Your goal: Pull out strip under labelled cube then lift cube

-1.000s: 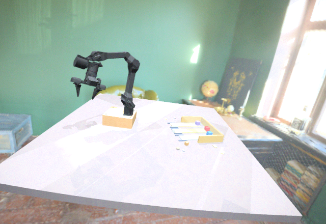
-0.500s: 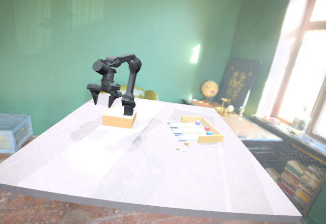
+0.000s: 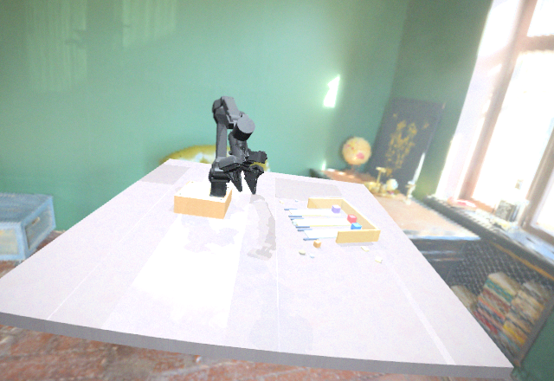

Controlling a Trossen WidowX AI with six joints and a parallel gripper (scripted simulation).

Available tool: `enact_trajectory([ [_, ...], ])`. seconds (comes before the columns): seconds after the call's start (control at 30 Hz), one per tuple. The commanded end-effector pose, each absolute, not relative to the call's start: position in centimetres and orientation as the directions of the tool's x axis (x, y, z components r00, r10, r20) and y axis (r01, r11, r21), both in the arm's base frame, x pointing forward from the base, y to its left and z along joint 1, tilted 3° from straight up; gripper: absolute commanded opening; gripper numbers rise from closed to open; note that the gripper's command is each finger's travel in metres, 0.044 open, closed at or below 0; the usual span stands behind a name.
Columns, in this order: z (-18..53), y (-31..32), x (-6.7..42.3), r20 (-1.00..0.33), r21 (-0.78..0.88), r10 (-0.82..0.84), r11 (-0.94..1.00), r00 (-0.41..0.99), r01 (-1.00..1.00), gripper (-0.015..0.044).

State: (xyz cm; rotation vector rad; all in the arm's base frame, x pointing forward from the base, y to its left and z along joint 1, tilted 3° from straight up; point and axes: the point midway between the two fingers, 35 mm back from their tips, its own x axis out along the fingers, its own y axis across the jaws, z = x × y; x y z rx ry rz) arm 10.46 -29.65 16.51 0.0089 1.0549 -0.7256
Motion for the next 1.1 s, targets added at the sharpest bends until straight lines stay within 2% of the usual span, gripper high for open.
enact_trajectory([
  [0.0, 16.1, -26.9, 16.3, -0.755, -0.287, -0.514, 0.817, 0.407, 0.5, 0.04],
  [0.33, 15.7, -16.2, 26.9, -0.649, -0.136, -0.335, 0.934, 0.683, 0.329, 0.04],
  [0.63, 15.5, -4.3, 30.8, -0.549, 0.05, -0.063, 0.993, 0.834, 0.108, 0.04],
  [1.07, 15.5, -4.1, 30.8, -0.547, 0.054, -0.057, 0.993, 0.835, 0.103, 0.04],
])
